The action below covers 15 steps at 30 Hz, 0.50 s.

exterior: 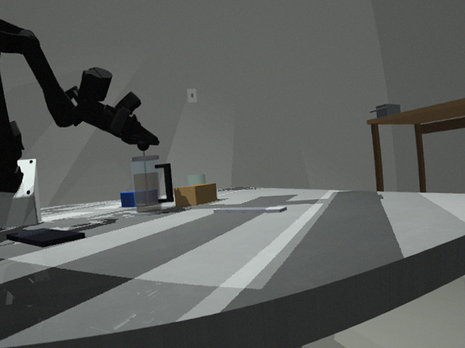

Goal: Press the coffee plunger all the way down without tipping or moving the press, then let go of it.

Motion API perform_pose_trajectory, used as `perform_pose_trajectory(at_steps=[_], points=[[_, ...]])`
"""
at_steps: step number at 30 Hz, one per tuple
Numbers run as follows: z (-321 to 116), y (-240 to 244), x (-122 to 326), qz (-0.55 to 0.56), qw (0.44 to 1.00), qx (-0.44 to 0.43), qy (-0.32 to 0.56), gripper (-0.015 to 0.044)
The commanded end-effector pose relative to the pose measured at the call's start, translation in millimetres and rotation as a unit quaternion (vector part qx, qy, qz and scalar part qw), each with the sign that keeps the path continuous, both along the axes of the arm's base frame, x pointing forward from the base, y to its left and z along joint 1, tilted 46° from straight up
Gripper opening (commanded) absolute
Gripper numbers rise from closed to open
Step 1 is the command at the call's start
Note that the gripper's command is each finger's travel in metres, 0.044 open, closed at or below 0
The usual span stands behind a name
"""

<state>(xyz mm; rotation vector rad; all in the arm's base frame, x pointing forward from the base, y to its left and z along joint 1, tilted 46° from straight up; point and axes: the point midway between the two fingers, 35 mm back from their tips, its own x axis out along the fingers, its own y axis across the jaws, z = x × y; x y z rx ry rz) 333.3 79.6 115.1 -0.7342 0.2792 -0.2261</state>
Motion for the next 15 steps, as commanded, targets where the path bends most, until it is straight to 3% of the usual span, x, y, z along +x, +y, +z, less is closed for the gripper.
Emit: perform_pose_trajectory(at_steps=[1, 6, 15], points=[[-1, 1, 0, 0.002, 1.0, 0.002, 0.001, 0.044], [5, 9, -4, 0.001, 1.0, 0.003, 0.004, 0.044], [55, 46, -42, -0.004, 1.0, -0.001, 0.008, 0.044]])
